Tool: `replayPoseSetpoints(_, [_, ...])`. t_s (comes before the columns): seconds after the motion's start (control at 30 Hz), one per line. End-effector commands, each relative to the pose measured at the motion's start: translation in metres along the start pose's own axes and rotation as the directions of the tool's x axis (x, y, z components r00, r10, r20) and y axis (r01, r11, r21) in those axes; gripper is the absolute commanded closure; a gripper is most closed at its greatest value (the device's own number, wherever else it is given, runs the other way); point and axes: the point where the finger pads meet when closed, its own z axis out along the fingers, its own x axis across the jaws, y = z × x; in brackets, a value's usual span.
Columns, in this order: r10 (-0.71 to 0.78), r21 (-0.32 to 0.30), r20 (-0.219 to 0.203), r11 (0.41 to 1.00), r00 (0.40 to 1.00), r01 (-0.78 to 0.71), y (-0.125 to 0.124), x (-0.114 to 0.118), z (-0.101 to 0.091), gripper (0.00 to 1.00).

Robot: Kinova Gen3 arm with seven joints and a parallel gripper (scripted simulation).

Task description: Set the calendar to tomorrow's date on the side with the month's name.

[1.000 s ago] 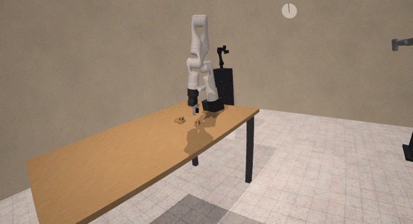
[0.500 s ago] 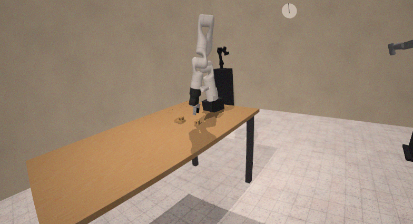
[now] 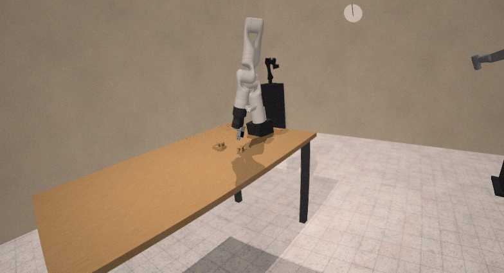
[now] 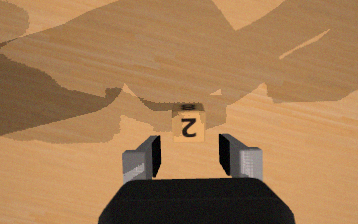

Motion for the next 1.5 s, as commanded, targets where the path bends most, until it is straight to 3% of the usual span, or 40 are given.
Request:
replayPoseSetpoints(0.0, [0.002,-0.02,0.008,1.0,1.0,-0.001,0.0002,-0.001,0.0006,0.1])
replayPoseSetpoints(0.2, [0.001,-0.068,0.018,0.998,1.0,0.001,-0.0008,-0.0025,0.0026,0.1])
replayPoseSetpoints(0.57, [0.003,-0.241,0.008,0.971,1.0,-0.001,-0.0022,-0.001,0.0007,0.1])
replayPoseSetpoints(1.0, [0.003,-0.281,0.005,0.96,1.0,-0.001,-0.0024,-0.0004,0.0002,0.1])
replayPoseSetpoints(1.27, [0.004,-0.423,0.012,0.906,1.0,0.002,-0.0039,-0.0008,0.0018,0.1])
replayPoseSetpoints(1.33, [0.004,-0.423,0.012,0.906,1.0,0.002,-0.0039,-0.0008,0.0018,0.1])
replayPoseSetpoints(1.47, [0.004,-0.483,0.006,0.876,1.0,-0.001,-0.005,-0.0005,0.0009,0.1])
